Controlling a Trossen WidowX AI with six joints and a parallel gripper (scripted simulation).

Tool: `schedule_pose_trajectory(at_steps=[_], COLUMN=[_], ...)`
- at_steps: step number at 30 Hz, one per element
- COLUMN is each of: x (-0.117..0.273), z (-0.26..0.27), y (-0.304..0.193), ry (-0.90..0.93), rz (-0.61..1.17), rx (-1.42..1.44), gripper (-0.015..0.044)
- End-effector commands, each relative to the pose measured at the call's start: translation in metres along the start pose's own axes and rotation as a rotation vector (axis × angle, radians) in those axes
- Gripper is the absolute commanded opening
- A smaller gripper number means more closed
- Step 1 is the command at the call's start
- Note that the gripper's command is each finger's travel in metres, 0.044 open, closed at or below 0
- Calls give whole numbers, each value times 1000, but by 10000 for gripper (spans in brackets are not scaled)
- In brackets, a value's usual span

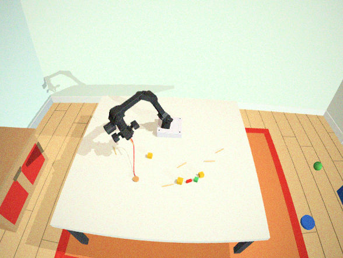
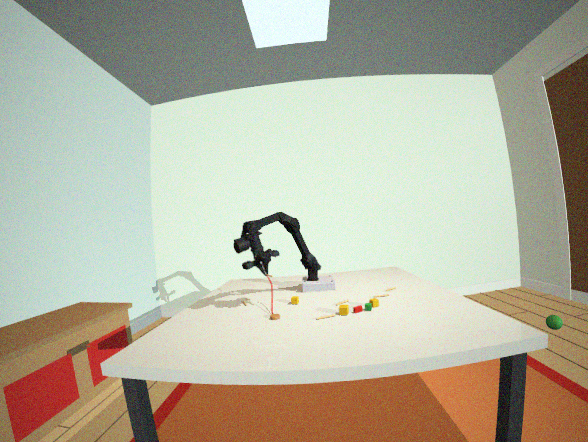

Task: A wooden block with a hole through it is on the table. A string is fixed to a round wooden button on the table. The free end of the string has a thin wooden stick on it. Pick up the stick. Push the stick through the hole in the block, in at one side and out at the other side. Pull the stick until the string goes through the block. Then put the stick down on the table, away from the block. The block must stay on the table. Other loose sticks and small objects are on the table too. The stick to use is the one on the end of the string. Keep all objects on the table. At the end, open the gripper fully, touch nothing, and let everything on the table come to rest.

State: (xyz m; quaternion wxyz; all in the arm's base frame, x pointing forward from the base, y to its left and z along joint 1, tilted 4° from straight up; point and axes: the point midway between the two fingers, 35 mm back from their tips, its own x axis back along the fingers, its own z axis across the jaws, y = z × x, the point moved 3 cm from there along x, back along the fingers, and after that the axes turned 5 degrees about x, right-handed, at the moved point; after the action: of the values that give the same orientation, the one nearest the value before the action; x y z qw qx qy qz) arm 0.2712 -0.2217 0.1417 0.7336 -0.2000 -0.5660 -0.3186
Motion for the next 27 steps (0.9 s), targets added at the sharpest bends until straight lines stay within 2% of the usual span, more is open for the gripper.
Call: schedule_pose_trajectory(at_steps=[1,27], x=[-1,0], z=[-1,-3], y=[0,-2], ry=[5,-9], rz=[-7,-21], rx=[108,1005], gripper=[0,0])
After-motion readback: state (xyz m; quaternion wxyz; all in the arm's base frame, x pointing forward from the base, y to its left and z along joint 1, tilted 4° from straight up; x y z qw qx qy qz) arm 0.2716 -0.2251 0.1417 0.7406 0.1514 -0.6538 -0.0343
